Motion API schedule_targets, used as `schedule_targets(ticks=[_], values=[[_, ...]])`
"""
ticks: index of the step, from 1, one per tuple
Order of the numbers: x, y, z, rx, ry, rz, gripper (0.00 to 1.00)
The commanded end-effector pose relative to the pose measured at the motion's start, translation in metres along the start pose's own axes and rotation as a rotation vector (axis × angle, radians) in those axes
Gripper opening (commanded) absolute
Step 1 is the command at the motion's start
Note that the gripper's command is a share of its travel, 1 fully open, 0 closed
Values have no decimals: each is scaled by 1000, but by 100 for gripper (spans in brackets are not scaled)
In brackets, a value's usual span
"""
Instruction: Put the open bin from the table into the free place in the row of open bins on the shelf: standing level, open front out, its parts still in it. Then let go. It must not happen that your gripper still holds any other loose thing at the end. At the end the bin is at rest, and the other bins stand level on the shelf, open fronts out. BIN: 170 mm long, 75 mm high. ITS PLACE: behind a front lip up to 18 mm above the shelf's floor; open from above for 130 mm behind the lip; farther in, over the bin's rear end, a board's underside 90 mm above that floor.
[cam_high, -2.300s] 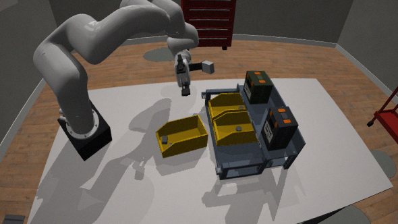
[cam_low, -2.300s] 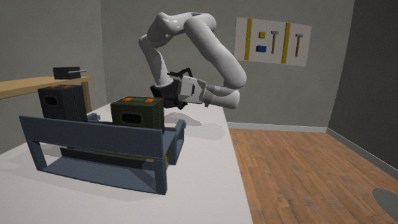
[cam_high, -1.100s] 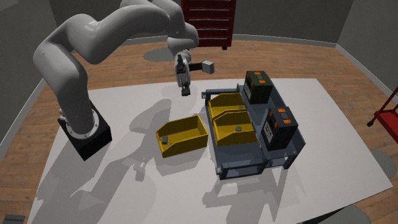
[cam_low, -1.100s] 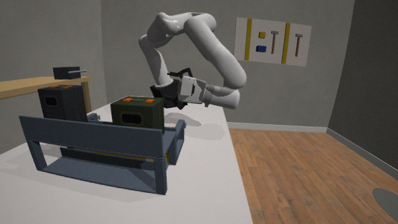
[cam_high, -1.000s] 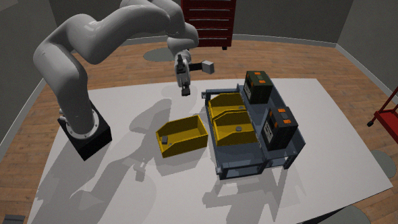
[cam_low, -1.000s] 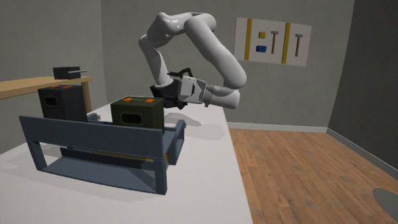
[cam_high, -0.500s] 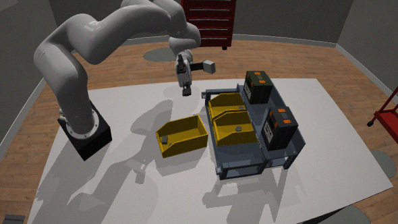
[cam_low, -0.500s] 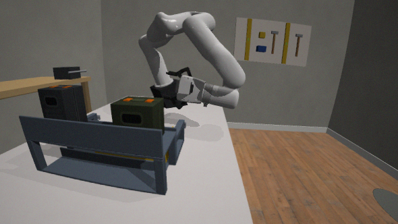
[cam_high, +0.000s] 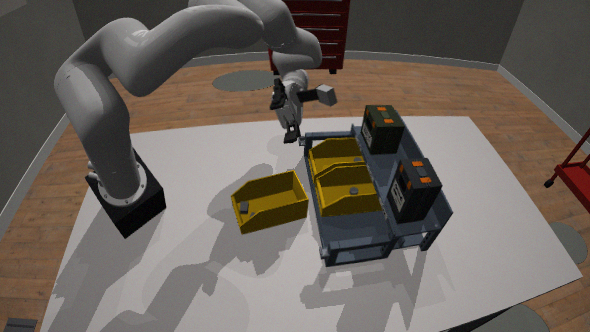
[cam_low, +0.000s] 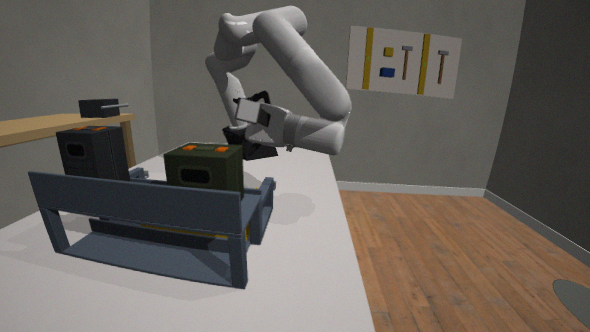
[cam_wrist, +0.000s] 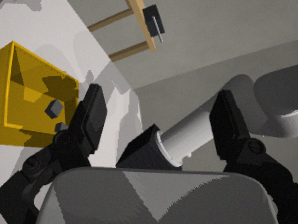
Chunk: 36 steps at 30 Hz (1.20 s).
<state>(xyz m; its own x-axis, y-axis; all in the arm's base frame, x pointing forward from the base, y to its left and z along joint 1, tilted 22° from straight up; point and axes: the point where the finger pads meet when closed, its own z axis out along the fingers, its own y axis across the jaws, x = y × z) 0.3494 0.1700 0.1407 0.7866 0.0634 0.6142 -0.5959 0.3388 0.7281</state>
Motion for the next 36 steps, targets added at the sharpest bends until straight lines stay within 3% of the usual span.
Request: schedule_targets(ticks=[1, 4, 16, 21, 33, 36], values=[[16, 4, 12, -2, -80, 68, 100], [39, 9, 30, -9, -198, 169, 100], [39, 9, 30, -9, -198, 169, 100], [81, 18, 64, -21, -393, 337, 100], [81, 18, 64, -21, -393, 337, 100], [87, 19, 69, -28, -509, 436, 100]])
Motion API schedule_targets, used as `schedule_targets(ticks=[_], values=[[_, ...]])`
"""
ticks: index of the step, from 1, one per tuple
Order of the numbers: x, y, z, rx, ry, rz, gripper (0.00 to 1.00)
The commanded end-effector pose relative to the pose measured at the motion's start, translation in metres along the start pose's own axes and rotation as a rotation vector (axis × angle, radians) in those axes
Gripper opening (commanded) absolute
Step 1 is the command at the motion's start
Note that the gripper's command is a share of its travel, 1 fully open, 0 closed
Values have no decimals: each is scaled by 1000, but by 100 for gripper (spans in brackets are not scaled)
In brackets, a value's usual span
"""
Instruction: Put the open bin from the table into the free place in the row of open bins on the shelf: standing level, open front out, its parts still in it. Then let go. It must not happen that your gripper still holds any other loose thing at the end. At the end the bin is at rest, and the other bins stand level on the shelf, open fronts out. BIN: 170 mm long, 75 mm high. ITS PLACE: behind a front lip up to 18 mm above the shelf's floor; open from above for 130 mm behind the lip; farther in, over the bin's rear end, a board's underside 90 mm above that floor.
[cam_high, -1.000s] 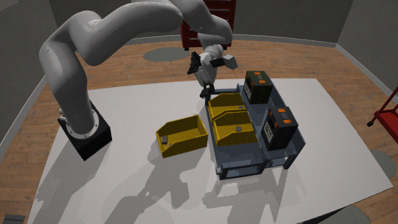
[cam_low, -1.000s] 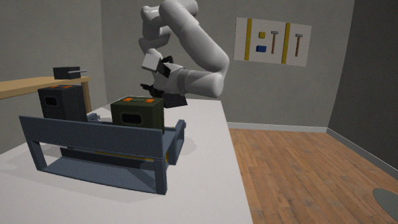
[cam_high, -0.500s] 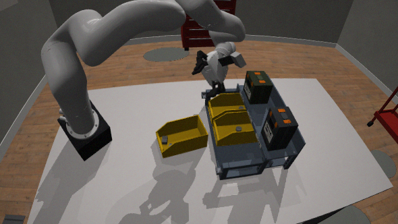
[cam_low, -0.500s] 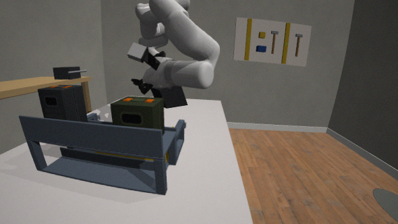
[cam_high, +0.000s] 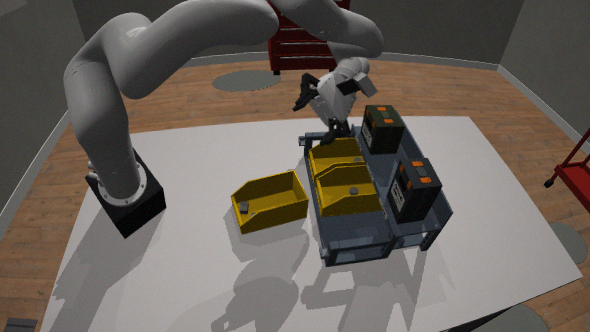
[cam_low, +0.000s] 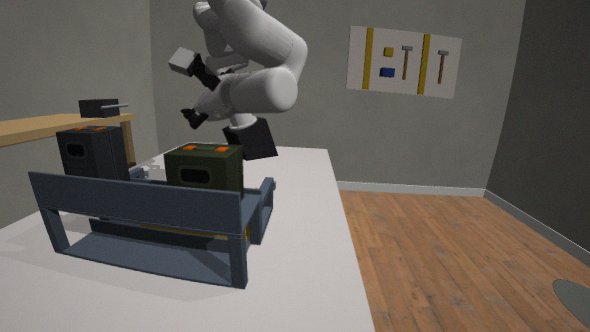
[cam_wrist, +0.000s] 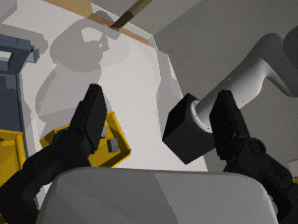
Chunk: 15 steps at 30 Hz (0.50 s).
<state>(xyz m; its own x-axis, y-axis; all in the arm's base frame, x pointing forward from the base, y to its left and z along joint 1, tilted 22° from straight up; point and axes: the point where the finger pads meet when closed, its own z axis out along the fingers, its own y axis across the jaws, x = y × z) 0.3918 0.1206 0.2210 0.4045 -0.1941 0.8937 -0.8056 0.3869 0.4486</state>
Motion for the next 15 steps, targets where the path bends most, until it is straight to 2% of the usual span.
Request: schedule_targets(ticks=[1, 2, 14, 15], values=[[13, -1, 2, -5, -135, 113, 100], [16, -2, 3, -8, -175, 147, 100], [16, -2, 3, -8, -175, 147, 100], [13, -1, 2, -10, -212, 179, 100]])
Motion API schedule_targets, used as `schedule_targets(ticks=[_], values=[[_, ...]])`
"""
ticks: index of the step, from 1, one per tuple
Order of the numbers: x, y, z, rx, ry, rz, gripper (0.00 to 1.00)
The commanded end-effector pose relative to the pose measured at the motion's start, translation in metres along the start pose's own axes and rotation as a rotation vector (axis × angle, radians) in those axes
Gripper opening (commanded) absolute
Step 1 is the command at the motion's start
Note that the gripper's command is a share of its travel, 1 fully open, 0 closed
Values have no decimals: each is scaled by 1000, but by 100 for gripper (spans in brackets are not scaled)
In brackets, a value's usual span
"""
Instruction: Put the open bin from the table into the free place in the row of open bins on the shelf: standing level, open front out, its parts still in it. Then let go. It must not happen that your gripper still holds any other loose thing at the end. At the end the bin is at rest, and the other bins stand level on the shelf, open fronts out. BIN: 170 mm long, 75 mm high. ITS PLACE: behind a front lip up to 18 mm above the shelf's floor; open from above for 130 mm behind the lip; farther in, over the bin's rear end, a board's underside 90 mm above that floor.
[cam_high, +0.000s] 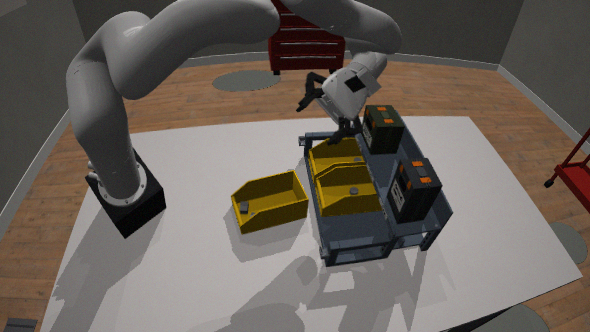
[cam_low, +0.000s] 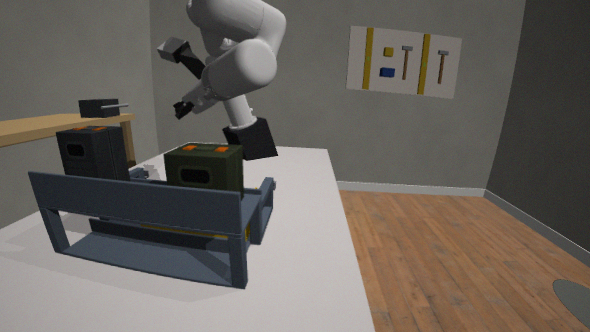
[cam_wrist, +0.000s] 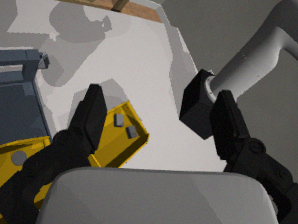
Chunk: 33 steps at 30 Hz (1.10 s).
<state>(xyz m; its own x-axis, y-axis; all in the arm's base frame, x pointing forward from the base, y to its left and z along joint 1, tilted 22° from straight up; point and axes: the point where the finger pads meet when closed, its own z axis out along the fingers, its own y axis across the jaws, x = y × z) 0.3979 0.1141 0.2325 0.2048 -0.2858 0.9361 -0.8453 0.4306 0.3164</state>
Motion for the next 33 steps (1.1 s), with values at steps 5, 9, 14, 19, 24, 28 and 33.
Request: schedule_targets(ticks=[5, 9, 14, 19, 24, 28, 33], values=[[-7, 3, -2, -10, -199, 169, 100], [-7, 3, -2, -10, -199, 169, 100], [-7, 3, -2, -10, -199, 169, 100], [-9, 4, -2, -17, -317, 269, 100], [-11, 4, -2, -21, -396, 337, 100], [-11, 4, -2, -21, -396, 337, 100], [-11, 4, -2, -21, -396, 337, 100]])
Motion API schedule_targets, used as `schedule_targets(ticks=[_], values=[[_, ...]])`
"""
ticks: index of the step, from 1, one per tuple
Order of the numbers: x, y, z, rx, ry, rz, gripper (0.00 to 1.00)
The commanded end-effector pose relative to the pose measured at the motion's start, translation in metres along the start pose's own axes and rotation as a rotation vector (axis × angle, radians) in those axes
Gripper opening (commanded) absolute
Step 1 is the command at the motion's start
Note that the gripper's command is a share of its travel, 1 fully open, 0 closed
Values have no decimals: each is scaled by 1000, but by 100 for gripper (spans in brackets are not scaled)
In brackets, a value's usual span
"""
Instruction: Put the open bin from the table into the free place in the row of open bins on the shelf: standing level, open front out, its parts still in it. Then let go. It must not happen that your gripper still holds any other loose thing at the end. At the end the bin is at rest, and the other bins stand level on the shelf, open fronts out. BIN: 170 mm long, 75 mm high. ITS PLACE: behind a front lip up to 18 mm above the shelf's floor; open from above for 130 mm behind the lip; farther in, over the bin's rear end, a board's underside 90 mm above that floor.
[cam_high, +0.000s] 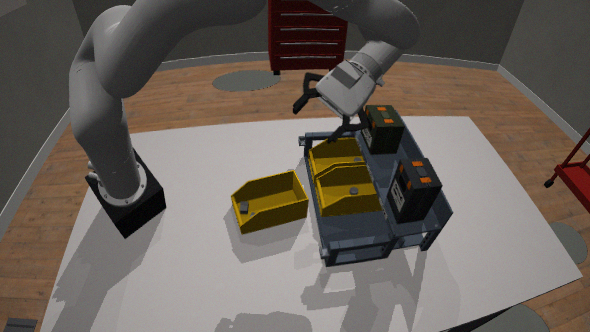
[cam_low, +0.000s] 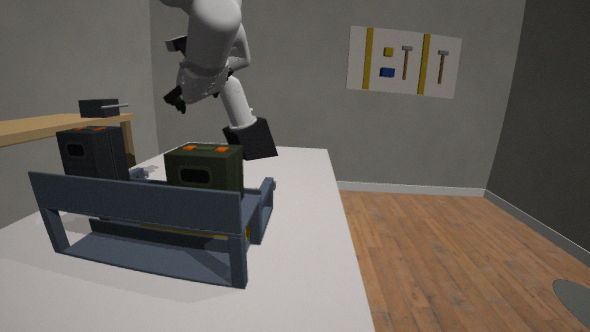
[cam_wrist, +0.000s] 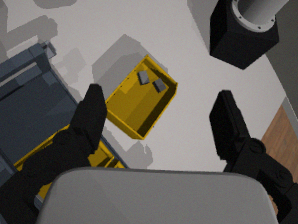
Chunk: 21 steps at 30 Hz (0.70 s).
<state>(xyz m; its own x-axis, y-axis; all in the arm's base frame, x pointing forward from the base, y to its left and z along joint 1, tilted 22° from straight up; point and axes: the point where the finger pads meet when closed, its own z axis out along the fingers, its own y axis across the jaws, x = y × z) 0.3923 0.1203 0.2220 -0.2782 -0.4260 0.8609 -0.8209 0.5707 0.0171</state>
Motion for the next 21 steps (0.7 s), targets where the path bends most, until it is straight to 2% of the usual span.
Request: schedule_targets(ticks=[1, 5, 17, 21], values=[[1, 0, -1, -1, -43, 35, 100], [-1, 1, -1, -10, -201, 170, 100], [-1, 1, -1, -10, -201, 170, 100], [-1, 2, -1, -19, -358, 304, 100]])
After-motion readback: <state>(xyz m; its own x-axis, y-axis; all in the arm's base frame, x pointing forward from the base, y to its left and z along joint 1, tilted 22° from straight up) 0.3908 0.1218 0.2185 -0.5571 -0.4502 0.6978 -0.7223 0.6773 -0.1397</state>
